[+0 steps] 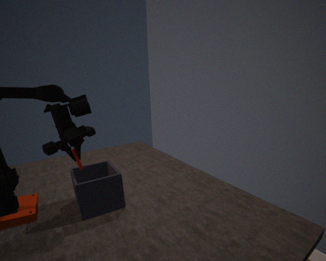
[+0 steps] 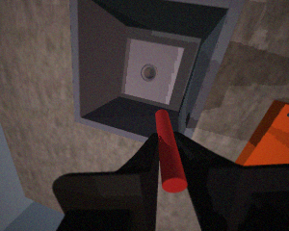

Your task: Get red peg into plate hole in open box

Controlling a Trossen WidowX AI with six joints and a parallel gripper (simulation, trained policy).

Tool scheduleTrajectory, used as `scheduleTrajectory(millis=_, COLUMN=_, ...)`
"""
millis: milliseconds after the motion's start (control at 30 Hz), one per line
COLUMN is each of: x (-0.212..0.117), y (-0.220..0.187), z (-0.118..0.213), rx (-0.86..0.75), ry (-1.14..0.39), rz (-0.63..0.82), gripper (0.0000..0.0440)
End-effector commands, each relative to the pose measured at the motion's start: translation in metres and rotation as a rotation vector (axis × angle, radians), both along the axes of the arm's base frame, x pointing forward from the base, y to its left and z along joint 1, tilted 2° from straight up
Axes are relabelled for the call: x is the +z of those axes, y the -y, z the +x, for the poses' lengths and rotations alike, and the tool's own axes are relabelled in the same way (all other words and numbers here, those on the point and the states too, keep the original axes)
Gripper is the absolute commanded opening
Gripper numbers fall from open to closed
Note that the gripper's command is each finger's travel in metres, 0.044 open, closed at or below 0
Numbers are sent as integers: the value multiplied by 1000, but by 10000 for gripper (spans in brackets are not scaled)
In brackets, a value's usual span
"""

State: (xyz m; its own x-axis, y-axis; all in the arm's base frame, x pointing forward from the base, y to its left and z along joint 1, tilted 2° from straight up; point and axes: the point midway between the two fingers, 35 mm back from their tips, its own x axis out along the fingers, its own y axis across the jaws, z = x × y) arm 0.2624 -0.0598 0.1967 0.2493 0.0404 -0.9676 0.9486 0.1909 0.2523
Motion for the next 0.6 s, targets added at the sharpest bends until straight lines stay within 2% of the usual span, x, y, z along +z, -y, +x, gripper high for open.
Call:
scheduleTrajectory(millis=0, x=-4, y=7, z=5, rx=0, ry=-5, rz=5, gripper=0)
scheduleTrajectory(millis=567, x=-44, y=35, z=25, rx=20, ry=-45, rz=25, gripper=0)
